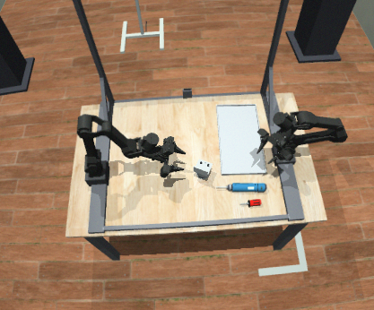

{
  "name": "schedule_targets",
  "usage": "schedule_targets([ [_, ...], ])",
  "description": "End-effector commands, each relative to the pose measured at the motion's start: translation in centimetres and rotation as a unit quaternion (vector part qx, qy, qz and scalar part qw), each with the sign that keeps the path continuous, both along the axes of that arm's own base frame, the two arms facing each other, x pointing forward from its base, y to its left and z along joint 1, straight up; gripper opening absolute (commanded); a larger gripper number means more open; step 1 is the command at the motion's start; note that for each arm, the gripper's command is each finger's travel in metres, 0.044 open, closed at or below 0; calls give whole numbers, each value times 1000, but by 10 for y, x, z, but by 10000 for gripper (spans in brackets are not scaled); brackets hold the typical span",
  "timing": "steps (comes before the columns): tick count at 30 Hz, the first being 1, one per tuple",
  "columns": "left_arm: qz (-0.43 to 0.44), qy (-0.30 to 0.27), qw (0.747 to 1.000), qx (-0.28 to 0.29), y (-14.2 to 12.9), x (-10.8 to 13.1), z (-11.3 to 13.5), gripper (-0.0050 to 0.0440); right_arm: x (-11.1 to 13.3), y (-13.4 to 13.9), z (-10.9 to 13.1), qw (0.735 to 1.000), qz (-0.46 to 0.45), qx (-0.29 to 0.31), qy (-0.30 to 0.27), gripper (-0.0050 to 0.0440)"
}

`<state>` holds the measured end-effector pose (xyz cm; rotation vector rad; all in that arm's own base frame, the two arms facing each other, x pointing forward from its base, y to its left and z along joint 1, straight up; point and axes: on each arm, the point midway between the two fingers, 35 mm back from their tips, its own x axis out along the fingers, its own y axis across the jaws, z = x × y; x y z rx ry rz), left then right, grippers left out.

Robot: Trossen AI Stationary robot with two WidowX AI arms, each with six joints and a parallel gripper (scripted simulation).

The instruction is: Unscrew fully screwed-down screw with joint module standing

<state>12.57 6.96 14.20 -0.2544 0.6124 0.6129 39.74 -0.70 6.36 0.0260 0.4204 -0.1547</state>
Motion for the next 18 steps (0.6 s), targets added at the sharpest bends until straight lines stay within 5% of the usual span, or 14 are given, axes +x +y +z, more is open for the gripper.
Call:
schedule_targets([
  [1, 53, 10, 999, -2, 3, 7, -2, 305, 13, 11, -10, 998, -55, -4, -34, 385],
  [18, 250, -41, 960, -123, 14, 24, -12, 305, 24, 31, -42, 988, -138, -8, -62, 385],
])
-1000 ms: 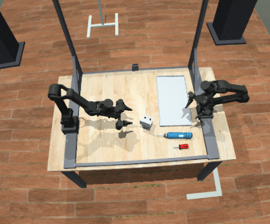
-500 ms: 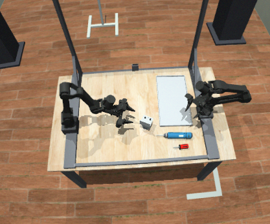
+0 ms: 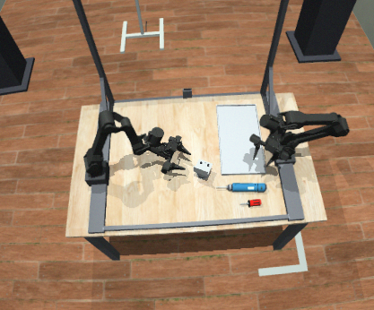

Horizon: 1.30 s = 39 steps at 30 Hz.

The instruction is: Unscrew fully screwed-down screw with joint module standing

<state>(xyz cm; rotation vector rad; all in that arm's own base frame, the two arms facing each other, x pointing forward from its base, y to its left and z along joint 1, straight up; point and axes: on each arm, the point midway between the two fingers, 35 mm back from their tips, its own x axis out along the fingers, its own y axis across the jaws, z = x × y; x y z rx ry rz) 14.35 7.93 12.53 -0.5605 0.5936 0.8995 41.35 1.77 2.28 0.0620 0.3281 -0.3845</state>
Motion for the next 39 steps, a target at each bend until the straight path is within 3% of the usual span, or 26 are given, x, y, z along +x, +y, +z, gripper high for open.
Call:
schedule_targets([
  [1, 90, -25, 995, -37, 6, 8, 3, 305, 9, 8, -4, 999, -30, 0, -21, 385],
  [16, 306, -56, 938, -154, 22, 27, -15, 305, 15, 20, -25, 996, -81, -4, -34, 385],
  [30, 551, -84, 781, -283, 50, 49, -39, 305, 14, 19, -29, 996, -88, -7, -33, 385],
  [32, 551, -84, 781, -283, 50, 49, -39, 305, 14, 19, -29, 996, -88, -7, -33, 385],
  [39, 661, -97, 661, -343, 67, 59, -53, 305, 15, 19, -25, 996, -87, -5, -36, 385],
])
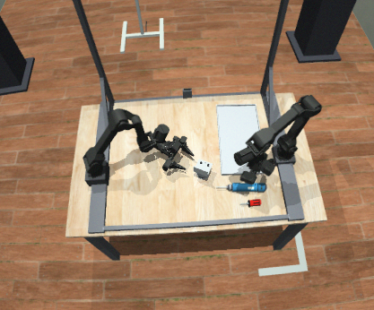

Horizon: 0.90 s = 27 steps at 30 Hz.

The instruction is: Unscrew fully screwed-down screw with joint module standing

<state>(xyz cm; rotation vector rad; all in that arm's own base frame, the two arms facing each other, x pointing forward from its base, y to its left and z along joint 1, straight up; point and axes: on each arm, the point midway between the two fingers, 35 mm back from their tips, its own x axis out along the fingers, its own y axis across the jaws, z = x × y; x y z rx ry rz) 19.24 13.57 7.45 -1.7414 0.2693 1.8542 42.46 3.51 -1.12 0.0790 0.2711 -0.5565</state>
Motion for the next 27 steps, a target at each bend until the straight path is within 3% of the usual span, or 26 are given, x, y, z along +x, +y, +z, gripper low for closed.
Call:
schedule_targets([
  [1, 101, -17, 993, -57, 13, 11, -4, 305, 4, 2, 9, 1000, 0, 4, -12, 385],
  [8, 213, -33, 969, -118, 25, 16, -13, 305, 4, 2, 9, 1000, 0, 4, -12, 385],
  [19, 235, -34, 962, -131, 27, 16, -17, 305, 6, 1, 4, 1000, 0, 3, -9, 385],
  [27, 235, -25, 962, -135, 22, 12, -38, 305, 21, -9, -1, 1000, 1, 2, -9, 385],
])
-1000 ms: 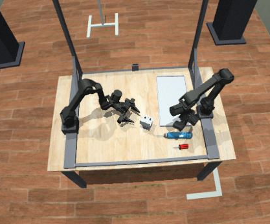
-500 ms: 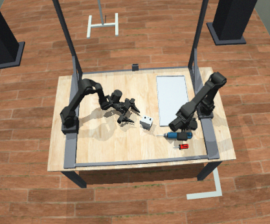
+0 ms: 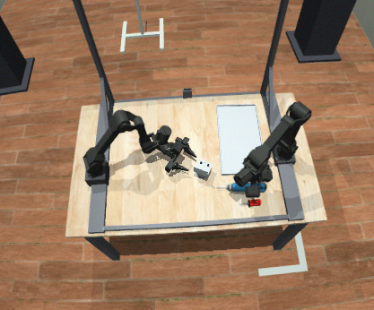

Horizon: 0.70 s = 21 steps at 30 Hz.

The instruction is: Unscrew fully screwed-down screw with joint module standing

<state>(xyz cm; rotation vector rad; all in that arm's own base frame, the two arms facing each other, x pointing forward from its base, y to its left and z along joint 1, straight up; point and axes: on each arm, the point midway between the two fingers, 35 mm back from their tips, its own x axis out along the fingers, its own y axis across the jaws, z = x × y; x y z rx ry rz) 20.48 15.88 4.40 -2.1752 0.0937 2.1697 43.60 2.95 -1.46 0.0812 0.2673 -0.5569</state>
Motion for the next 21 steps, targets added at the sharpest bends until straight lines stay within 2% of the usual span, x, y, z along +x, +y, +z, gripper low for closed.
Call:
schedule_targets([
  [1, 3, 0, 1000, -3, -1, 0, -10, 305, 12, -5, 2, 1000, 1, 1, -6, 385],
  [8, 2, 1, 1000, -3, -1, -1, -28, 305, 29, -16, -4, 1000, 1, 1, -6, 385],
  [17, 2, 1, 1000, -3, -1, -1, -34, 305, 46, -26, -9, 1000, 1, 0, -6, 385],
  [19, 2, -1, 1000, -2, 0, 1, -33, 265, 50, -29, -11, 1000, 1, 0, -6, 385],
  [20, 2, -1, 1000, -2, 0, 1, -33, 265, 52, -30, -11, 1000, 1, 0, -6, 385],
  [21, 2, -1, 1000, -2, 0, 1, -33, 245, 53, -31, -11, 1000, 1, 0, -6, 385],
])
